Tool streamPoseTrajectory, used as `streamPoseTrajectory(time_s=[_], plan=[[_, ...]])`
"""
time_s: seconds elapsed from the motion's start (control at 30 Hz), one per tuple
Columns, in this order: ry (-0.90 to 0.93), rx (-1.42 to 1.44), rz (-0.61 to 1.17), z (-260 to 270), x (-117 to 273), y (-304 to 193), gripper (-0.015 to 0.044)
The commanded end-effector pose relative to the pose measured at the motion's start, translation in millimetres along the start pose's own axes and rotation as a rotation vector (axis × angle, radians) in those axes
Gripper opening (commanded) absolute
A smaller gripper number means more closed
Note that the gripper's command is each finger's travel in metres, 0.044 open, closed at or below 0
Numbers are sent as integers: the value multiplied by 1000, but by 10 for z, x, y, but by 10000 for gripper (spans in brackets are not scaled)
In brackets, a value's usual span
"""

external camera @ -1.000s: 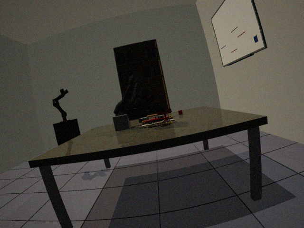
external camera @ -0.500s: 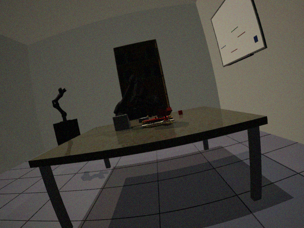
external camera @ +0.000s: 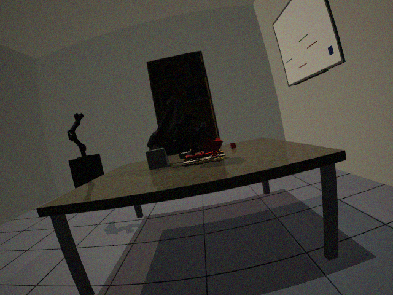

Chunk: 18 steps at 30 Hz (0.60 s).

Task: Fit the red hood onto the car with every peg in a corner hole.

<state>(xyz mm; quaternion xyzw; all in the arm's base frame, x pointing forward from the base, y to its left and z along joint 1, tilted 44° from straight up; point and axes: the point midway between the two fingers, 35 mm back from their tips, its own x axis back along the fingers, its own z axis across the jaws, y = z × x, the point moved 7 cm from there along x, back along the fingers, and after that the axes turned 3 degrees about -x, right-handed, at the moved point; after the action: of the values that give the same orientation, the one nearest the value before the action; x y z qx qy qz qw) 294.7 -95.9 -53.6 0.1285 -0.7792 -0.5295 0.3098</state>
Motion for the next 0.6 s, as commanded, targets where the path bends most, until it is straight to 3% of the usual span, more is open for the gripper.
streamPoseTrajectory(time_s=[0.0, 0.57], plan=[[0, 119, -5, -6, -1, 3, 0], [-1, 653, -5, -6, -2, 2, 0]])
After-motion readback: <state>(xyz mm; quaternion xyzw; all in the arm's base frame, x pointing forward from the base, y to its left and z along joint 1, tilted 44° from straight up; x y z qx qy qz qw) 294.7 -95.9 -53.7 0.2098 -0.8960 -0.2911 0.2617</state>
